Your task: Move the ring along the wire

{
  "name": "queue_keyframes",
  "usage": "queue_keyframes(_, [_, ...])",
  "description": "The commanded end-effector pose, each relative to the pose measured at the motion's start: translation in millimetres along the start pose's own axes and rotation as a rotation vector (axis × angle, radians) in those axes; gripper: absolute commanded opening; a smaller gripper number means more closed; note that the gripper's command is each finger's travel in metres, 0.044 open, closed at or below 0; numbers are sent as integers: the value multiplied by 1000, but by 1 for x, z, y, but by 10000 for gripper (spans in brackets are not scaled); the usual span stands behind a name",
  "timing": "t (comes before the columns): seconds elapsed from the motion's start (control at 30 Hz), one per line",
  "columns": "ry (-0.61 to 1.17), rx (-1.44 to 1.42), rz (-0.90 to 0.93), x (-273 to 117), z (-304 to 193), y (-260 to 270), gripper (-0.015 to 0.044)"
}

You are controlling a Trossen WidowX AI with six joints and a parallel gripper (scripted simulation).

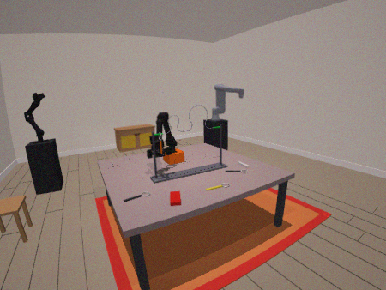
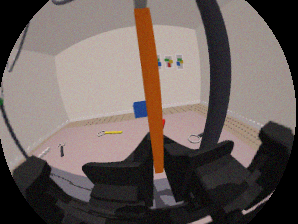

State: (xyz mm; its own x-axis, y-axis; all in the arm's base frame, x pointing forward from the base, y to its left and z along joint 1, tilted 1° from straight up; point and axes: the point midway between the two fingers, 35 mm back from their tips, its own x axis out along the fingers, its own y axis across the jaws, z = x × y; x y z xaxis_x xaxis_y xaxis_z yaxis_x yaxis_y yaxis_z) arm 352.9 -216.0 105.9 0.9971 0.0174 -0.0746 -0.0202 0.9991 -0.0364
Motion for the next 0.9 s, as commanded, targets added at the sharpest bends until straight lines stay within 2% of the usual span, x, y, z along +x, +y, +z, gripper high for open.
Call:
queue_keyframes(0.0, [0, 1, 0, 0, 0, 0, -102])
queue_keyframes(0.07, [0, 1, 0, 0, 0, 0, -150])
queue_keyframes(0.87, [-1, 1, -6, -1, 18, 1, -150])
